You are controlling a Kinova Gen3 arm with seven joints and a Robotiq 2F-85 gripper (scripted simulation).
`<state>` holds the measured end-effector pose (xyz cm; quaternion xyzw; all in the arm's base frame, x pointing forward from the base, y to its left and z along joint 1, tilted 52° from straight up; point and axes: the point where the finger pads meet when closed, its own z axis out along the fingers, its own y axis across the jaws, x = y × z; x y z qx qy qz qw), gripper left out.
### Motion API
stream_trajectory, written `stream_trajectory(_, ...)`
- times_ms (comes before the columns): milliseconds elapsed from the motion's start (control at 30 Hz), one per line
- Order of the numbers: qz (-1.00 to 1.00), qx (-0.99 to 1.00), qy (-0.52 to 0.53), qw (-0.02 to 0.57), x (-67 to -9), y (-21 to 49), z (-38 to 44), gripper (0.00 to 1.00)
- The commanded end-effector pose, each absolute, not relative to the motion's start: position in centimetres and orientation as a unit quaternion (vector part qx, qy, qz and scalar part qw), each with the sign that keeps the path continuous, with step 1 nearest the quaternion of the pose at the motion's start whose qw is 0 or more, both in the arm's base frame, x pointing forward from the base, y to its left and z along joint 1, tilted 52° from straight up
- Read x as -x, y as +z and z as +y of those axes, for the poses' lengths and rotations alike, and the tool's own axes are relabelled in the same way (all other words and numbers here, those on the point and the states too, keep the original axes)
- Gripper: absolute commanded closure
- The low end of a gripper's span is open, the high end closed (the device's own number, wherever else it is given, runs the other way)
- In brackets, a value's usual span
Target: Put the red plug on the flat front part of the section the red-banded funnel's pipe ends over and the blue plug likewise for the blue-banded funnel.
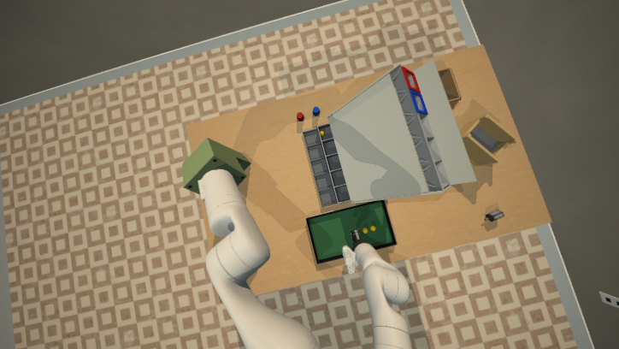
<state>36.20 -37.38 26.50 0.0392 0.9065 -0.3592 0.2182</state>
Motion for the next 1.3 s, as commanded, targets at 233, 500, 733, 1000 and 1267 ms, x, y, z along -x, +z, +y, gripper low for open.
stream_trajectory(233,0.900,-0.037,-0.373,0.223,-37.75,25.18,-39.01,0.50)
stream_trajectory(500,0.900,-0.037,-0.373,0.223,-37.75,25.18,-39.01,0.50)
stream_trajectory(733,0.900,-0.037,-0.373,0.223,-37.71,25.15,-39.02,0.50)
stream_trajectory(1000,0.900,-0.037,-0.373,0.223,-37.71,25.15,-39.02,0.50)
stream_trajectory(1267,0.900,-0.037,-0.373,0.223,-37.71,25.15,-39.02,0.50)
